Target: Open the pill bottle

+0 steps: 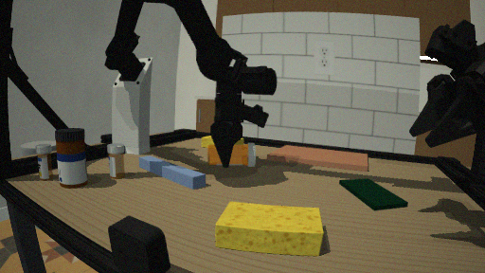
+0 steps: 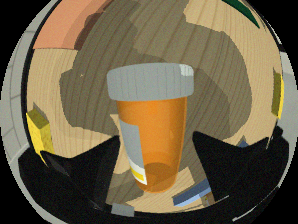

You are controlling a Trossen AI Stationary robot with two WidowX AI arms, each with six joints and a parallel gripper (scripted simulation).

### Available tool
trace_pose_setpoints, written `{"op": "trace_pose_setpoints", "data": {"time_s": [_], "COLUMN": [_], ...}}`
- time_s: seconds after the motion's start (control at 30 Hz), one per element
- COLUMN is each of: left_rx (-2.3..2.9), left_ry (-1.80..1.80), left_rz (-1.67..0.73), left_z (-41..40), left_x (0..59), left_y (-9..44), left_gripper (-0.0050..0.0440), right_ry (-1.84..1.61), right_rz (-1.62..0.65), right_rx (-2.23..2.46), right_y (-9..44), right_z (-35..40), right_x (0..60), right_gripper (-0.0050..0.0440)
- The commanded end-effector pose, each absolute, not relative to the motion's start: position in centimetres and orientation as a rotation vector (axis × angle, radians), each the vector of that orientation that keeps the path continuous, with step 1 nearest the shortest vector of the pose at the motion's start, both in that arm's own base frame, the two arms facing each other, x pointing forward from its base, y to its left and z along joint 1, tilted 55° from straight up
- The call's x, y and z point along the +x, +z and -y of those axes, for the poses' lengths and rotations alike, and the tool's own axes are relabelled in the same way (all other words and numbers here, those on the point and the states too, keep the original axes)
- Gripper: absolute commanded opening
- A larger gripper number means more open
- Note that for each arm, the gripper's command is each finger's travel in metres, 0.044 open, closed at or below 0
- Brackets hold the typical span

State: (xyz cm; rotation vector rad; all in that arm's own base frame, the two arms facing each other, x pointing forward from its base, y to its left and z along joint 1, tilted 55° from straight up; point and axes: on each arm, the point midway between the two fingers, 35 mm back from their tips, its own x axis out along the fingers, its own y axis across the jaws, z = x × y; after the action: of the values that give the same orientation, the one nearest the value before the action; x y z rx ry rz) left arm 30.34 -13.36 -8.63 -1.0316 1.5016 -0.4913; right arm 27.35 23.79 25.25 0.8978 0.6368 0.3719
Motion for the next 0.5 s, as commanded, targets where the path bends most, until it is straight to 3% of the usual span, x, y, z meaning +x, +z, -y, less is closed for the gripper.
{"op": "trace_pose_setpoints", "data": {"time_s": [0.0, 0.07, 0.13, 0.47], "left_rx": [-1.032, -1.032, -1.032, -1.032], "left_ry": [-0.482, -0.482, -0.482, -0.482], "left_rz": [-1.512, -1.512, -1.512, -1.512], "left_z": [13.45, 13.45, 13.45, 13.45], "left_x": [30.12, 30.12, 30.12, 30.12], "left_y": [-8.97, -8.97, -8.97, -8.97], "left_gripper": [0.0296, 0.0248, 0.0276, 0.0223], "right_ry": [0.372, 0.372, 0.372, 0.372], "right_rz": [-0.637, -0.637, -0.637, -0.637], "right_rx": [0.898, 0.898, 0.898, 0.898], "right_y": [25.24, 25.24, 25.24, 25.24], "right_z": [-23.8, -23.8, -23.8, -23.8], "right_x": [27.35, 27.35, 27.35, 27.35], "right_gripper": [0.044, 0.044, 0.044, 0.044]}}
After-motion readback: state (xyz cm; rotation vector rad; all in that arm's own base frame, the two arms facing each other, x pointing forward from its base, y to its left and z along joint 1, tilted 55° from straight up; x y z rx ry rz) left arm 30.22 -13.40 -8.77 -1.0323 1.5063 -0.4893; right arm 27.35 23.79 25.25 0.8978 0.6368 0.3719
